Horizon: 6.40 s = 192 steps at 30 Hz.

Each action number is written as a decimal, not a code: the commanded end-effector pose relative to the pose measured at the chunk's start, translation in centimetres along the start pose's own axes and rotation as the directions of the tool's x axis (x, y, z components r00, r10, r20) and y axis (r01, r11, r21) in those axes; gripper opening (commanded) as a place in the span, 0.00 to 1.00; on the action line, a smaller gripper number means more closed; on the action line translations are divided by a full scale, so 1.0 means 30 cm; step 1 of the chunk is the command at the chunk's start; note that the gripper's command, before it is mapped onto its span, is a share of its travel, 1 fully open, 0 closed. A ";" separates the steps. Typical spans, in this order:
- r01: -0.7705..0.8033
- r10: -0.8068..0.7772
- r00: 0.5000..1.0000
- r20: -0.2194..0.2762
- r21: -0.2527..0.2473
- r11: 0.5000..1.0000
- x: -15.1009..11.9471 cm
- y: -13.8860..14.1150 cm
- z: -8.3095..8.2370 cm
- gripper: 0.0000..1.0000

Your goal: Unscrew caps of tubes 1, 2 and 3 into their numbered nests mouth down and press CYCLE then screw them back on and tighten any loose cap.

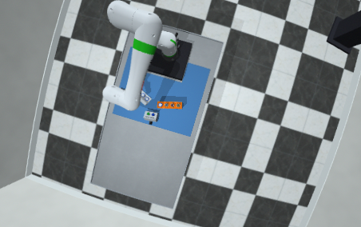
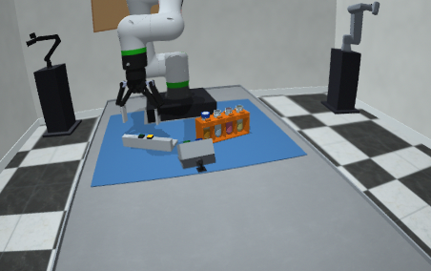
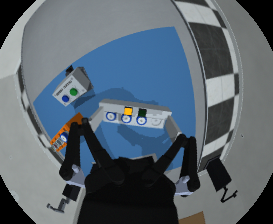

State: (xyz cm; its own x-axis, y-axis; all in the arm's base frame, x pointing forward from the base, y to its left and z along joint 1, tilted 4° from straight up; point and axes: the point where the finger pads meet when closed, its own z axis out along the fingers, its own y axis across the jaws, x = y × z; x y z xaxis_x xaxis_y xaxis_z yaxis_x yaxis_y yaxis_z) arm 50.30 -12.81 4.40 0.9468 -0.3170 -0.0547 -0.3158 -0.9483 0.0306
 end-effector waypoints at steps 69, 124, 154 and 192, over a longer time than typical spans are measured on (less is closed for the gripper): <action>0.000 0.000 1.000 0.000 0.000 1.000 0.001 0.000 -0.001 1.00; 0.000 0.000 1.000 0.000 0.000 1.000 0.001 0.000 -0.001 1.00; 0.000 0.000 1.000 0.000 0.000 1.000 0.001 0.000 -0.001 1.00; 0.000 0.000 1.000 0.000 0.000 1.000 -0.086 -0.114 -0.086 0.29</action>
State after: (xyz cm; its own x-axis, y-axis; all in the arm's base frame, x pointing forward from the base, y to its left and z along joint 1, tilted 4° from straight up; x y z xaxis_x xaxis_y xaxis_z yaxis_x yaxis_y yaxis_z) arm 49.66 -10.65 5.75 0.9471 -0.3163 -0.0551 -0.3150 -0.9486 0.0299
